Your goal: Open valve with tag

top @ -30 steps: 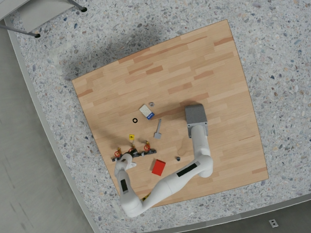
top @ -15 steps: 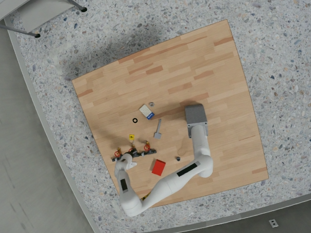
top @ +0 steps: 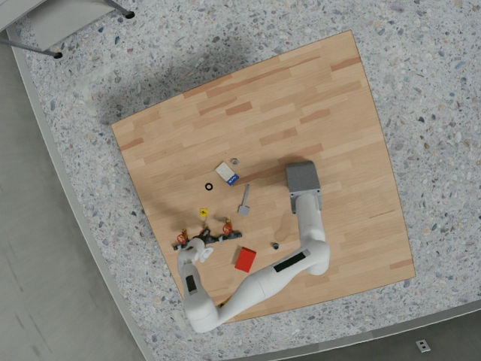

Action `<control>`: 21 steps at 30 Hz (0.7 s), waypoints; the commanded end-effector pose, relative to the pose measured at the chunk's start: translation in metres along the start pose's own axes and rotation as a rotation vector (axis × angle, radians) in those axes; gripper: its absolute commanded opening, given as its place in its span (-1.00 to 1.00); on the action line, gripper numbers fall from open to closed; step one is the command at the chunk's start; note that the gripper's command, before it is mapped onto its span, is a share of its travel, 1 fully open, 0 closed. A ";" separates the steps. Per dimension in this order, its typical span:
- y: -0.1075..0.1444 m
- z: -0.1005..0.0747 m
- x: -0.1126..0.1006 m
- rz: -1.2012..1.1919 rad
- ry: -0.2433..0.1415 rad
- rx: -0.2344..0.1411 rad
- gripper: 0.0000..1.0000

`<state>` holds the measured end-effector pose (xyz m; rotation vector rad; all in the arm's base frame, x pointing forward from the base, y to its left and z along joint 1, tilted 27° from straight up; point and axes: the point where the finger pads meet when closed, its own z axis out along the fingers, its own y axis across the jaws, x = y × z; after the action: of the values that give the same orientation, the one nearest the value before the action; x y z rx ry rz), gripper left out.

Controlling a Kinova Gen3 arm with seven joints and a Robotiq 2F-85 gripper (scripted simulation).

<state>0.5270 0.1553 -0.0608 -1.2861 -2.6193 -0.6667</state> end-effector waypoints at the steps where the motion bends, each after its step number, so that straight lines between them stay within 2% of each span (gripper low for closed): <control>1: 0.001 -0.001 -0.001 -0.135 0.000 -0.005 0.04; 3: 0.001 -0.001 -0.001 -0.135 0.000 -0.005 0.04; 18: 0.000 -0.001 -0.001 -0.902 -0.002 -0.005 0.04; 21: 0.000 -0.001 -0.001 -0.959 -0.002 -0.005 0.04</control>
<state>0.5273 0.1553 -0.0608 -0.0632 -3.1123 -0.7301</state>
